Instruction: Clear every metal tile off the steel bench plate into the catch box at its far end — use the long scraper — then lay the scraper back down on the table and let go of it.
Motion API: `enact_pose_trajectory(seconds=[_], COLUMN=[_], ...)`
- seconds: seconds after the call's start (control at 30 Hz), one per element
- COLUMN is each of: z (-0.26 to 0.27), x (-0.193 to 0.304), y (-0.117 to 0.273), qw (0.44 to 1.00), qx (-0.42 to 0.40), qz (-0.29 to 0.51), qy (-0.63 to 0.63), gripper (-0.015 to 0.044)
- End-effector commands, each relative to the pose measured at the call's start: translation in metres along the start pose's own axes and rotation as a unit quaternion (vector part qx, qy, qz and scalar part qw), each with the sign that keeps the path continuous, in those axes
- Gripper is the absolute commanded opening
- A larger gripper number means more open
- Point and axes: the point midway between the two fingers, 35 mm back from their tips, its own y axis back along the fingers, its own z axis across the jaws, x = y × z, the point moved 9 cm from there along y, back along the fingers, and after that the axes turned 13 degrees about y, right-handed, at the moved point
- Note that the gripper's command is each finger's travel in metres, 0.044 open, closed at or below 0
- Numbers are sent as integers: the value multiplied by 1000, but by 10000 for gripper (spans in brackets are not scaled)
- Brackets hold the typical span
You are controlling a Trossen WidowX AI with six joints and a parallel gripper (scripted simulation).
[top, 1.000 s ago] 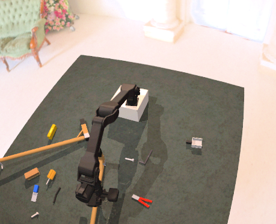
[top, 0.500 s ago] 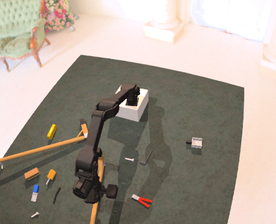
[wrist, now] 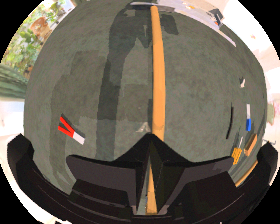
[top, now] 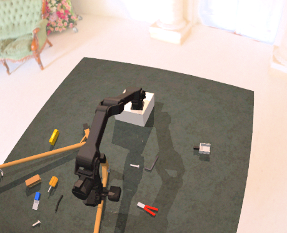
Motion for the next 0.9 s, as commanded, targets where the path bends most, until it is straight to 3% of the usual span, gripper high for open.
enact_pose_trajectory(seconds=[0.0,0.3,0.87], z=[0,40,41], x=[-2,-12,-10], y=[9,23,6], qw=[1000,999,999], qx=[3,2,1], qz=[-5,12,16], qy=[-2,-36,-38], gripper=[0,0,0])
